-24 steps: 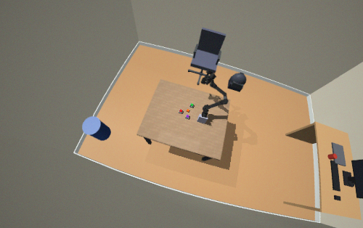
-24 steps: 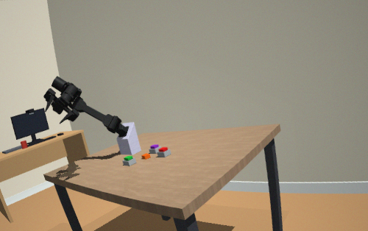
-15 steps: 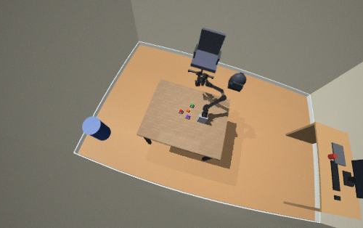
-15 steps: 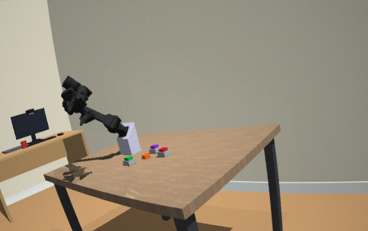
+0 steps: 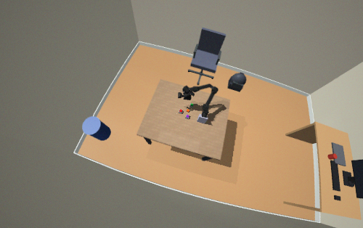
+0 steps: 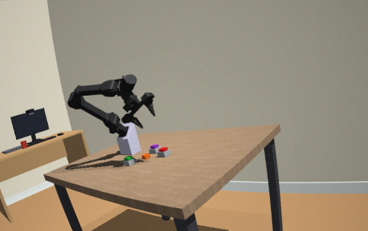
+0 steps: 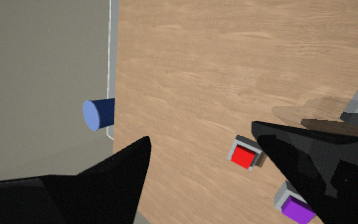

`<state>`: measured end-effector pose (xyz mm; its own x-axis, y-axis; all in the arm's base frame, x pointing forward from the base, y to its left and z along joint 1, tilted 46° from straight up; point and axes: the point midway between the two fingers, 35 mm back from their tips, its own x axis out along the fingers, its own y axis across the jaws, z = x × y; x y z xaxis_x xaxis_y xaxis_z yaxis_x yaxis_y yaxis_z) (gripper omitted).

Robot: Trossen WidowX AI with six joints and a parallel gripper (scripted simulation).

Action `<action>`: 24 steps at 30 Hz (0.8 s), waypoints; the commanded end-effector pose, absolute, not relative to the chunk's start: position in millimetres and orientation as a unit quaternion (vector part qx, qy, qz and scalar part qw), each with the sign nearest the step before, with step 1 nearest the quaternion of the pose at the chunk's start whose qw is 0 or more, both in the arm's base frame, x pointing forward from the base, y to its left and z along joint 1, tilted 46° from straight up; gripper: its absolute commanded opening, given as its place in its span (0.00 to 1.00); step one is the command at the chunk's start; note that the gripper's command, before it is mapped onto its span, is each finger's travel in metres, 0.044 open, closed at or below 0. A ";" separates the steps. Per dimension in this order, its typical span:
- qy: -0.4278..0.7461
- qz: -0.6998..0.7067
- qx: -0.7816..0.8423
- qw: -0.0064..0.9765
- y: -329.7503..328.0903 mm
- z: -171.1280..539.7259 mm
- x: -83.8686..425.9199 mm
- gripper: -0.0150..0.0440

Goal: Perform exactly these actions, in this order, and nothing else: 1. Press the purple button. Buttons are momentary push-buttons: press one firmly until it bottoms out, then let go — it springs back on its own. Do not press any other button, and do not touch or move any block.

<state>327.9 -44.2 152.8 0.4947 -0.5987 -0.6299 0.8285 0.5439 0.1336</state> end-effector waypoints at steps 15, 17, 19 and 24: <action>0.661 -0.301 -0.239 0.645 22.4 6.9 204.3 0.93; 0.661 -0.301 -0.238 0.645 15.3 -1.0 204.9 0.84; 0.660 -0.301 -0.238 0.645 -5.4 -21.9 204.1 0.75; 0.660 -0.302 -0.239 0.645 -21.9 -36.5 200.8 0.53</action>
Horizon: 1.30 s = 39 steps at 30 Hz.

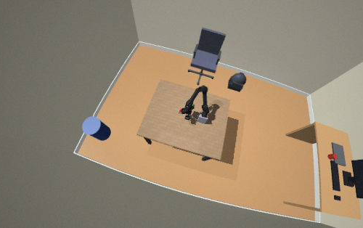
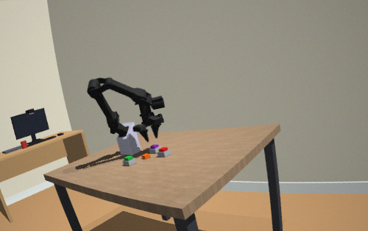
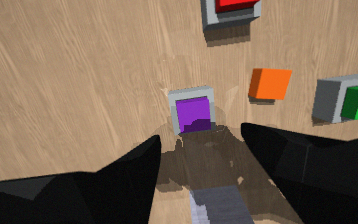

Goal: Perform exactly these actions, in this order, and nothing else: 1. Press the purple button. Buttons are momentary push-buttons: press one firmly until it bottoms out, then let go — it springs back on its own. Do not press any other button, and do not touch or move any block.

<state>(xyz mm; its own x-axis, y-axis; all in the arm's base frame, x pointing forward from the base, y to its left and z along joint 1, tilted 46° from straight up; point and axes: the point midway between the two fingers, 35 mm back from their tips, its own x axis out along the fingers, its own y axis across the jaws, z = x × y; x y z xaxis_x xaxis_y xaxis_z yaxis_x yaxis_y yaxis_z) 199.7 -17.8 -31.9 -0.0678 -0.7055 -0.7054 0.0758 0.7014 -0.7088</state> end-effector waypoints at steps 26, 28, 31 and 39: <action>0.660 -0.302 -0.240 0.645 -36.1 -50.9 200.3 0.29; 0.660 -0.302 -0.240 0.645 -38.4 -53.1 200.0 0.29; 0.660 -0.303 -0.240 0.645 -41.9 -56.3 199.5 0.29; 0.660 -0.303 -0.240 0.644 -47.1 -60.9 198.6 0.29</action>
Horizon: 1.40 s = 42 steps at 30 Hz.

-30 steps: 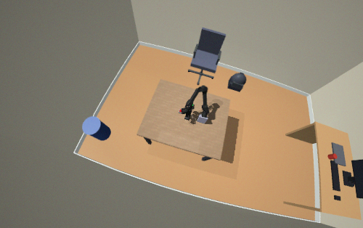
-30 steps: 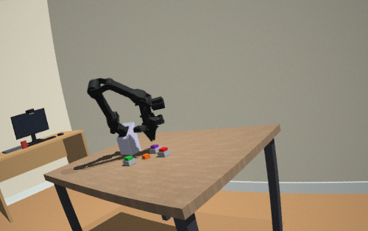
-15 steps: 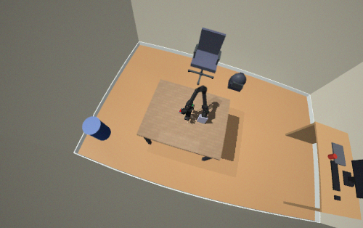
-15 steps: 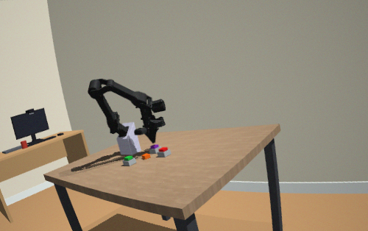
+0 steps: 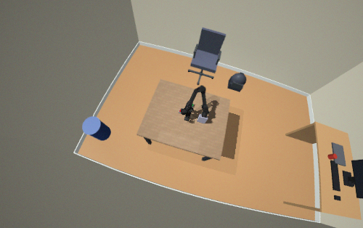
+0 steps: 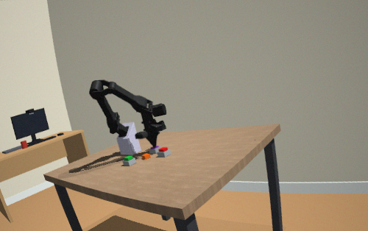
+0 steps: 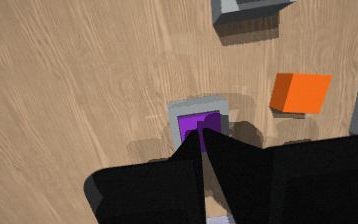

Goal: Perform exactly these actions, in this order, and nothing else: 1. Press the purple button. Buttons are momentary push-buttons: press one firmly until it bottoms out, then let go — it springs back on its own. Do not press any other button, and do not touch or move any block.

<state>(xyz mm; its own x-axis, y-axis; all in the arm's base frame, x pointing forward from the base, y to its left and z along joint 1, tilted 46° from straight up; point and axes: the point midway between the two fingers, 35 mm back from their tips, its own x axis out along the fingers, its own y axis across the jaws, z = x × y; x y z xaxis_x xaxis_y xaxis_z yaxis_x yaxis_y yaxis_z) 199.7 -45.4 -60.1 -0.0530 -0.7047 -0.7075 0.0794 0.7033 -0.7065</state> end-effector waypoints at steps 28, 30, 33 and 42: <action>0.661 -0.296 -0.235 0.648 22.2 -52.3 232.2 0.56; 0.661 -0.295 -0.234 0.649 43.4 -61.1 242.8 0.64; 0.661 -0.294 -0.233 0.650 76.1 -76.3 254.2 0.78; 0.660 -0.298 -0.233 0.649 145.8 -115.0 259.9 0.93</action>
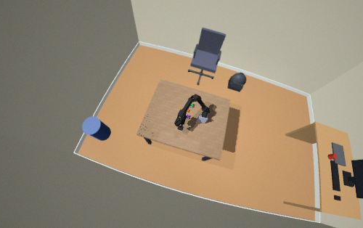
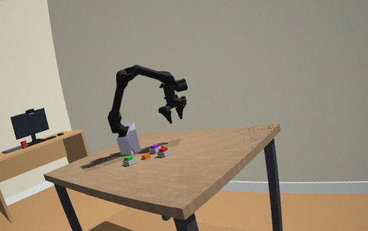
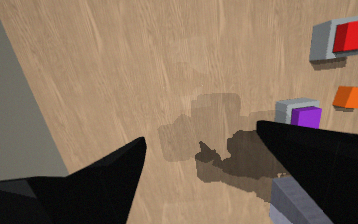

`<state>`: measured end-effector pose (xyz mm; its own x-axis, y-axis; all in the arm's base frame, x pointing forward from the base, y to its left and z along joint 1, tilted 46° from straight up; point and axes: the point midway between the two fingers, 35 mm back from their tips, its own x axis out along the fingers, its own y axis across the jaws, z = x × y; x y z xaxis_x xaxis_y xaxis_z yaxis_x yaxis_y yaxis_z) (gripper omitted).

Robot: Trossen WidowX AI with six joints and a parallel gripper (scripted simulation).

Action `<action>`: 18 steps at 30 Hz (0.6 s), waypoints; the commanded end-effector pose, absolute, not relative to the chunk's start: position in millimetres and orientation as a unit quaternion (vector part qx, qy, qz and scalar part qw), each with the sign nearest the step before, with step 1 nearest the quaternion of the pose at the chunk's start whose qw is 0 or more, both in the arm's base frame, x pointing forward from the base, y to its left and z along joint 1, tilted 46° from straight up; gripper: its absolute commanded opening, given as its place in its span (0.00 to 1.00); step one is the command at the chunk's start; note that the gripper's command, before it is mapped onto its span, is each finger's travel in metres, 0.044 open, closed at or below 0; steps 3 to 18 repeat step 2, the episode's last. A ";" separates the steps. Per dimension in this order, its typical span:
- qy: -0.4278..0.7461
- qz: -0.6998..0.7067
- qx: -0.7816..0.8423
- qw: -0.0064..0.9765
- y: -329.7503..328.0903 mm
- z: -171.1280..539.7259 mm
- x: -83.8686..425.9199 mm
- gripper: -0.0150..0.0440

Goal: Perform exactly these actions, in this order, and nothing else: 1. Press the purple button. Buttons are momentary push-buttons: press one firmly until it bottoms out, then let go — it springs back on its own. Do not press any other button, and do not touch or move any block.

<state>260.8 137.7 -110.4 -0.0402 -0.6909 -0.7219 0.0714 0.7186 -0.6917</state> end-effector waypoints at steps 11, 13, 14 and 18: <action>0.660 -0.298 -0.233 0.649 145.8 -115.0 259.9 0.93; 0.660 -0.298 -0.233 0.649 145.8 -115.0 259.9 0.93; 0.660 -0.298 -0.233 0.649 145.8 -115.0 259.9 0.93; 0.660 -0.298 -0.233 0.649 145.8 -115.0 259.9 0.93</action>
